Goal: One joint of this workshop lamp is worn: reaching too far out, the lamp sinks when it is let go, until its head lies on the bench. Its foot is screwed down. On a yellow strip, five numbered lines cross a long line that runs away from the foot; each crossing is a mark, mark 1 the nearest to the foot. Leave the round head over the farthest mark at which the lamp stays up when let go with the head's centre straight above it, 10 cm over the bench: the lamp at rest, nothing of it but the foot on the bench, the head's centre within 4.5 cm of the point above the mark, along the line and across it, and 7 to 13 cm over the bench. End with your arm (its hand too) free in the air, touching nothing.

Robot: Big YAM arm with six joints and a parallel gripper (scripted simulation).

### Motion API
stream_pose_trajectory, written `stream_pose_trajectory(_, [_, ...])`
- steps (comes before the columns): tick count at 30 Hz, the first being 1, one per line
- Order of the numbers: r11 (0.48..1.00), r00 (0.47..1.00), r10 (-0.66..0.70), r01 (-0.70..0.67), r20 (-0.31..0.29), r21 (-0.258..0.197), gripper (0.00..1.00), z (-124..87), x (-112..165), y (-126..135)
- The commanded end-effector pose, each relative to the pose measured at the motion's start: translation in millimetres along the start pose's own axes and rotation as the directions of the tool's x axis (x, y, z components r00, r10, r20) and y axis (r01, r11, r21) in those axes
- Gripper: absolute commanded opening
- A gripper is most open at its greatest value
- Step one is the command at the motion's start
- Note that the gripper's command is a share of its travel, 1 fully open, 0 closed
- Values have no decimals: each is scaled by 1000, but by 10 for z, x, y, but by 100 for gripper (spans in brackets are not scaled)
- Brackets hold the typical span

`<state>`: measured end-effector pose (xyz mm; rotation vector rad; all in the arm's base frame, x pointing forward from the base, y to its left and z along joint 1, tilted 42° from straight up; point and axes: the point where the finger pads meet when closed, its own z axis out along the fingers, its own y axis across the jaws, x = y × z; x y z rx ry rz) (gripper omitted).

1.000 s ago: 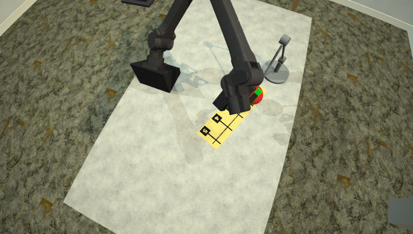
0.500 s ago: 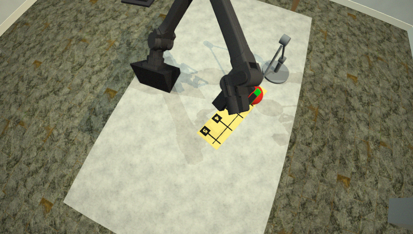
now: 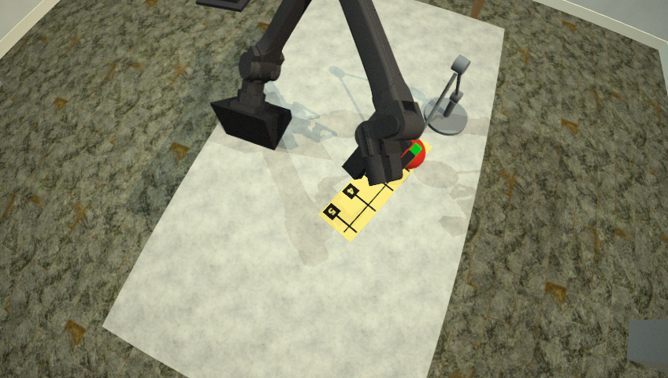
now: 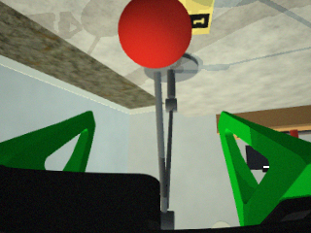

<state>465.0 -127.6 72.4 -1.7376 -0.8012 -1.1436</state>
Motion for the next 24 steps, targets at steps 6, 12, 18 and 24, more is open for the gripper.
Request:
stream_pose_trajectory(6, [1000, 1000, -12, 12, 1, -7, 100, -35, 40, 22])
stream_pose_trajectory(12, [1000, 1000, -26, 26, 9, 8, 100, -39, 129, 29])
stream_pose_trajectory(18, [996, 997, -72, 70, 35, 54, 100, -53, 401, 54])
stream_pose_trajectory(24, [988, 991, -118, 112, 58, 102, 100, -67, 674, 79])
